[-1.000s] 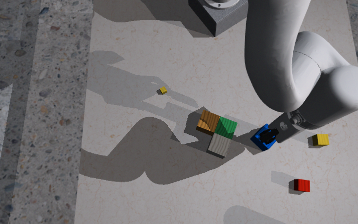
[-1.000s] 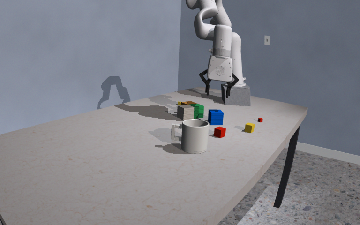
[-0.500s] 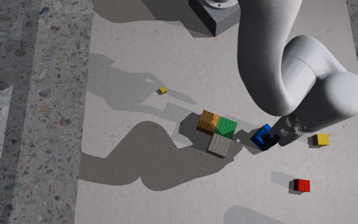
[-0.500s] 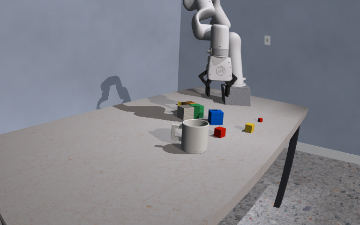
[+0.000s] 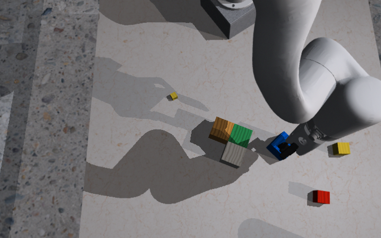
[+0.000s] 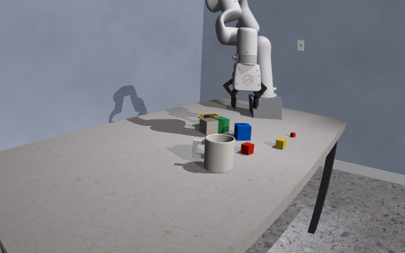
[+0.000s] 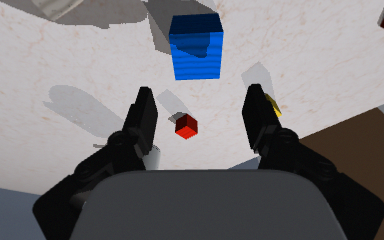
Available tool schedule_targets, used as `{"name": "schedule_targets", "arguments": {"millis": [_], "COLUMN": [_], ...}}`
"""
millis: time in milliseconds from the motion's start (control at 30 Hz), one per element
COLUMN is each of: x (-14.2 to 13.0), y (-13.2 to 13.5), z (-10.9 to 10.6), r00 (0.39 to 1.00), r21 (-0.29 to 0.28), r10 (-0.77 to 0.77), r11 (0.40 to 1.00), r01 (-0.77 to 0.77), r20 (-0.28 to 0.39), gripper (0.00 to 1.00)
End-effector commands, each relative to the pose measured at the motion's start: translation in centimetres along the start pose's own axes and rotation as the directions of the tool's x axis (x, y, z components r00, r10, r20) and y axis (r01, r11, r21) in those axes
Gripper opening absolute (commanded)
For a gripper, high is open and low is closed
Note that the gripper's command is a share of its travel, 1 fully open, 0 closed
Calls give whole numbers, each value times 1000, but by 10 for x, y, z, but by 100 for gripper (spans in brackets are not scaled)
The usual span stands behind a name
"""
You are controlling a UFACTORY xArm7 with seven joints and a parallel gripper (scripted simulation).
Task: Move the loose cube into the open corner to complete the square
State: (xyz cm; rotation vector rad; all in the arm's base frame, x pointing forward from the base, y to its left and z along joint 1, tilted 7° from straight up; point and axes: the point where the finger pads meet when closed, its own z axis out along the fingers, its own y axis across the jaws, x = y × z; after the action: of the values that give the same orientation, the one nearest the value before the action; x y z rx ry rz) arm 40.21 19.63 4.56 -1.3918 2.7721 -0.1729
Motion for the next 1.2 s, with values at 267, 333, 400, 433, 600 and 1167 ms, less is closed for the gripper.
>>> {"name": "schedule_targets", "arguments": {"millis": [267, 333, 400, 433, 600, 1167], "x": [-1, -1, -1, -1, -1, -1], "y": [0, 0, 0, 0, -1, -1], "z": [-1, 0, 1, 1, 5, 24], "r00": [1000, 1000, 1000, 1000, 1000, 1000], "r21": [2, 2, 1, 1, 1, 1], "r10": [-2, -4, -6, -8, -14, -14], "r11": [1000, 1000, 1000, 1000, 1000, 1000], "r01": [2, 4, 6, 8, 14, 14], "r20": [3, 3, 2, 2, 2, 2], "gripper": [83, 83, 83, 83, 83, 83]}}
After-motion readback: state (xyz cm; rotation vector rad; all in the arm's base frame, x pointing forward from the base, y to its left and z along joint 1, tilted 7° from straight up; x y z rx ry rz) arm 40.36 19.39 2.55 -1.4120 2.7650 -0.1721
